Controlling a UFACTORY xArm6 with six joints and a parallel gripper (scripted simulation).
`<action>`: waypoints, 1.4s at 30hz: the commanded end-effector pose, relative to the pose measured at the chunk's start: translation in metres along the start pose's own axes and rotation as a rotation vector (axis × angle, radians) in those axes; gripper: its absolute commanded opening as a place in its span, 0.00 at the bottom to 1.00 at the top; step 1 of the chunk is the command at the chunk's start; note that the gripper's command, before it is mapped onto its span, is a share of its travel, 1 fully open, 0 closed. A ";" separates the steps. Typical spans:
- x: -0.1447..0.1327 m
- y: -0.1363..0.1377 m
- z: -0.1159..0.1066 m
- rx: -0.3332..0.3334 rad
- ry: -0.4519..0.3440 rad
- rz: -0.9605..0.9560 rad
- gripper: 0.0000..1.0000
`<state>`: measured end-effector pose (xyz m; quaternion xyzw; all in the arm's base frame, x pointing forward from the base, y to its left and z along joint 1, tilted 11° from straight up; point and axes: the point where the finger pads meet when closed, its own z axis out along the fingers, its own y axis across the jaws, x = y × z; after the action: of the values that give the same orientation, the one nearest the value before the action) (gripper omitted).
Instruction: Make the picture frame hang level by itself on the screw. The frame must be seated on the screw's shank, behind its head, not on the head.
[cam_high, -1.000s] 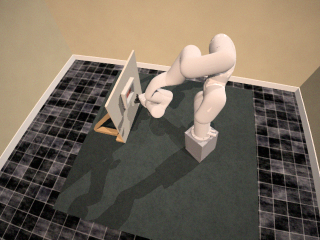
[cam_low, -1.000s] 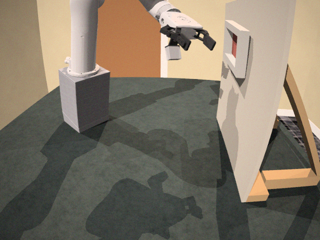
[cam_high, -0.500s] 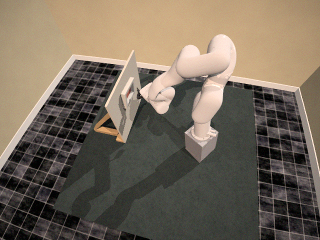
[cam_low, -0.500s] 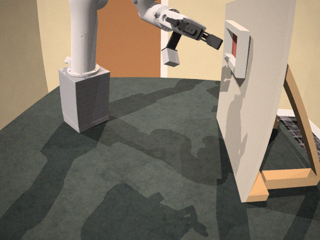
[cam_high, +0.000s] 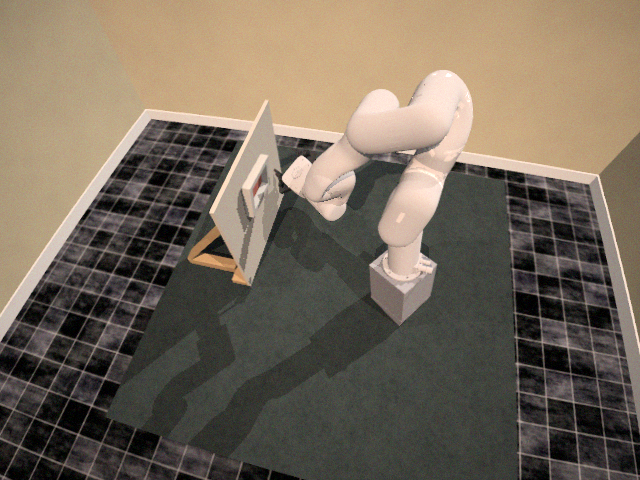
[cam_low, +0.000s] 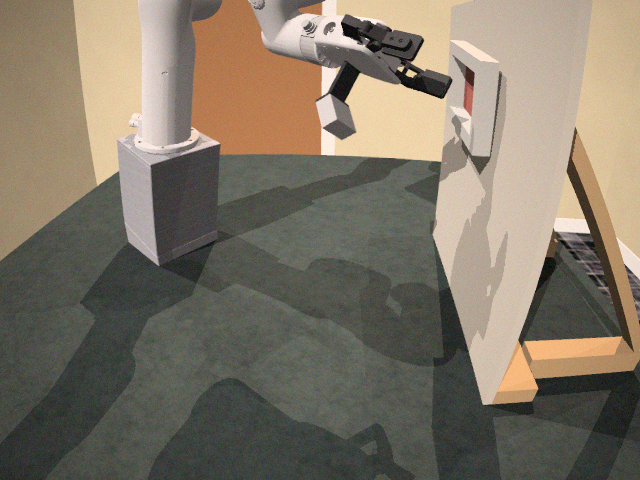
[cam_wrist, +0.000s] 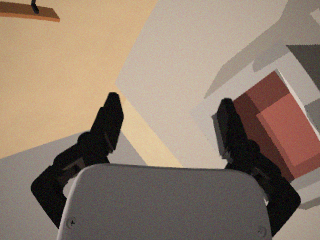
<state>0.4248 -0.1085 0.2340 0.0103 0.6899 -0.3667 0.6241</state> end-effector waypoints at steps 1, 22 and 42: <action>-0.002 -0.002 0.002 -0.007 -0.021 -0.025 1.00; -0.005 -0.006 0.006 -0.026 -0.080 -0.118 1.00; -0.007 -0.008 0.008 -0.036 -0.107 -0.160 1.00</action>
<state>0.4288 -0.1151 0.2426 -0.0762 0.6617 -0.4027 0.6279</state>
